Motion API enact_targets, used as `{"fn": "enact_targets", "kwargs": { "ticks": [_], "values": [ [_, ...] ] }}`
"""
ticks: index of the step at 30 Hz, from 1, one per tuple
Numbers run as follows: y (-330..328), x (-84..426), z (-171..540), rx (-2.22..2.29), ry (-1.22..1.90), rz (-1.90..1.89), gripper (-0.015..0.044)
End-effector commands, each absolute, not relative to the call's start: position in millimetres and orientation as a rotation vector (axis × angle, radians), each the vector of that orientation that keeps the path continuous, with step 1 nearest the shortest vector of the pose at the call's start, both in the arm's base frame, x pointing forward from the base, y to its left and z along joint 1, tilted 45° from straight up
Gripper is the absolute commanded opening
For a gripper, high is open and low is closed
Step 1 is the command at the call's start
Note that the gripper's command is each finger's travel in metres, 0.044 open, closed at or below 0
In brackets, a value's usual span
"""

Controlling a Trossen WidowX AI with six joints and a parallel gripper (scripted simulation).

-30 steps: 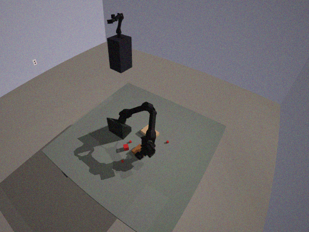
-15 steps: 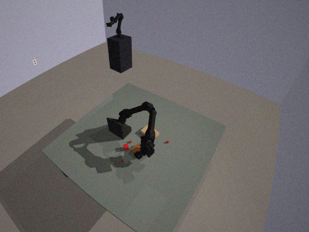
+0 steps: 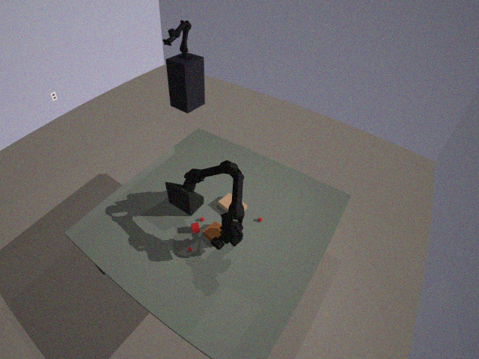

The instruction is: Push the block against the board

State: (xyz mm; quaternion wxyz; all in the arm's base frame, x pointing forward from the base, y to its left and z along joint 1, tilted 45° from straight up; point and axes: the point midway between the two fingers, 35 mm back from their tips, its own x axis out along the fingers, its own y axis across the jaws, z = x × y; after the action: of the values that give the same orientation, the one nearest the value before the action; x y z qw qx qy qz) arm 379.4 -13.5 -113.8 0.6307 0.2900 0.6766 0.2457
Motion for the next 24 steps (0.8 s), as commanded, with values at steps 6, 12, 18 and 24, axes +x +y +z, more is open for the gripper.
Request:
{"fn": "enact_targets", "kwargs": {
  "ticks": [6,12,18,24],
  "values": [
    [-13,396,-114,0.665,1.547,0.561,0.0000],
    [-16,397,-113,0.659,1.550,0.560,0.0000],
    [-53,399,-76,0.663,1.548,0.559,0.0000],
    [-52,395,-78,0.669,1.541,0.556,0.0000]
  ]
}}
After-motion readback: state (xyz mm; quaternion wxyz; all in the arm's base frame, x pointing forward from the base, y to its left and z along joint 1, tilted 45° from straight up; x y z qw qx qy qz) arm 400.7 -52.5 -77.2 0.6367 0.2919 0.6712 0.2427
